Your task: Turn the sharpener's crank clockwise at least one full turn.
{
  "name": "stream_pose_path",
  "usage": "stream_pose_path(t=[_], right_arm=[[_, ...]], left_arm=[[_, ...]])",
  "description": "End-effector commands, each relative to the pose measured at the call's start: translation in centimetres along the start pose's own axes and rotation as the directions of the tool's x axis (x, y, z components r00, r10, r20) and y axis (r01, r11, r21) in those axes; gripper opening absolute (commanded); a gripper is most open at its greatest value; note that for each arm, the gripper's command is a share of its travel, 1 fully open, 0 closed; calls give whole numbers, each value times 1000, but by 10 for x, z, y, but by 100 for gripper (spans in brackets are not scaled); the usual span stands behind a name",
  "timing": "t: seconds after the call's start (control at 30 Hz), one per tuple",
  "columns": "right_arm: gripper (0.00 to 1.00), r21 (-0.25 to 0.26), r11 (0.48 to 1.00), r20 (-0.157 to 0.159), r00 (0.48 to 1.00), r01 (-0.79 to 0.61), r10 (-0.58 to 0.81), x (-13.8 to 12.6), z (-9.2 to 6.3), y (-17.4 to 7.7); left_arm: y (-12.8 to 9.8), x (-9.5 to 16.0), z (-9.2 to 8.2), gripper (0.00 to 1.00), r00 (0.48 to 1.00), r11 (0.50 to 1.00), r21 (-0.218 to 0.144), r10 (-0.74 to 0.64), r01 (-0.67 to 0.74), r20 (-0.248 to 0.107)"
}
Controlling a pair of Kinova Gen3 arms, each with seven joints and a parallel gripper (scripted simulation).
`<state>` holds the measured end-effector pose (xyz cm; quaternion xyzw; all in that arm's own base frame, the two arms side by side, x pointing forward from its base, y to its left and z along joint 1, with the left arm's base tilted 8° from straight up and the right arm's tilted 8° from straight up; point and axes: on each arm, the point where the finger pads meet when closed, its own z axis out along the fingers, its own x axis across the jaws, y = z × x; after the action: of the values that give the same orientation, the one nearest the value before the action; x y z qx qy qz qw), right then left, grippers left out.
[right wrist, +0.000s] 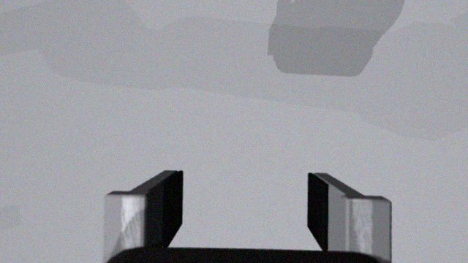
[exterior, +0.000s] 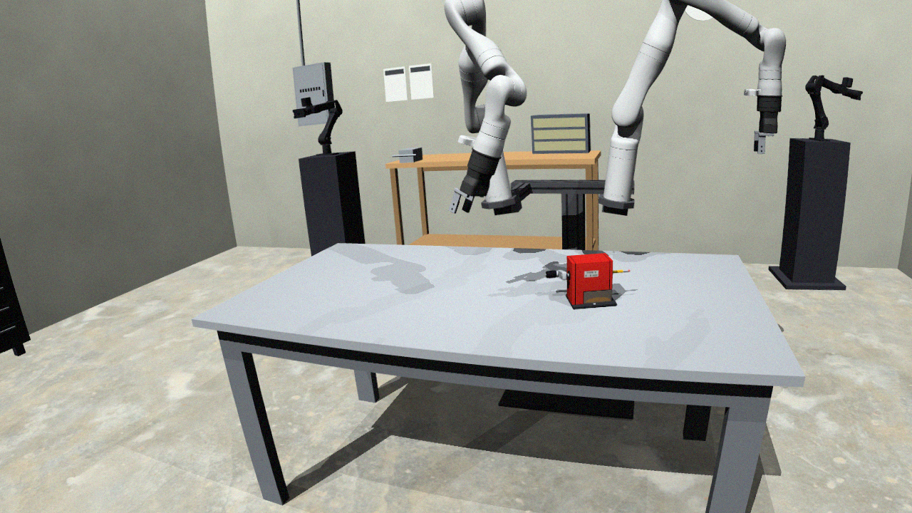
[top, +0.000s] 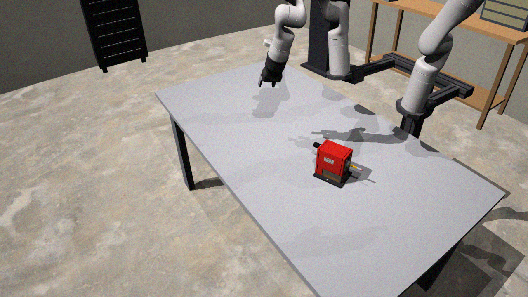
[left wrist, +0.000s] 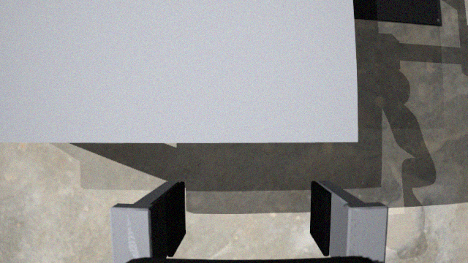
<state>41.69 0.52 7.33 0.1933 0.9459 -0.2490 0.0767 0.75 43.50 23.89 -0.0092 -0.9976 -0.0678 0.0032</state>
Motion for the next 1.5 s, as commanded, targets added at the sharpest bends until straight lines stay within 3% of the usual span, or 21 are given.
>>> stream_pose_path(t=[0.0,0.37,0.43,0.5,0.67,0.8,1.0,1.03,1.47], right_arm=[[100,-59,991,15,993,119,-118,14,11,38],[100,-215,884,52,909,415,-414,83,31,128],[100,-215,884,52,909,415,-414,83,31,128],[100,-263,829,66,867,493,-494,110,34,152],[100,-328,741,88,800,585,-593,150,37,182],[100,-360,693,100,765,624,-636,171,37,195],[100,-363,689,101,761,628,-641,173,37,196],[0,-363,689,101,761,628,-641,173,37,196],[0,-363,689,101,761,628,-641,173,37,196]], left_arm=[[0,0,-1,100,1000,1000,-2,0,0,0],[0,0,-1,100,1000,1000,-2,0,0,0],[0,0,-1,100,1000,1000,-2,0,0,0],[0,0,-1,100,1000,1000,-2,0,0,0],[0,0,-1,100,1000,1000,-2,0,0,0],[0,0,-1,100,1000,1000,-2,0,0,0],[0,0,-1,100,1000,1000,-2,0,0,0],[0,0,-1,100,1000,1000,-2,0,0,0],[0,0,-1,100,1000,1000,-2,0,0,0]])
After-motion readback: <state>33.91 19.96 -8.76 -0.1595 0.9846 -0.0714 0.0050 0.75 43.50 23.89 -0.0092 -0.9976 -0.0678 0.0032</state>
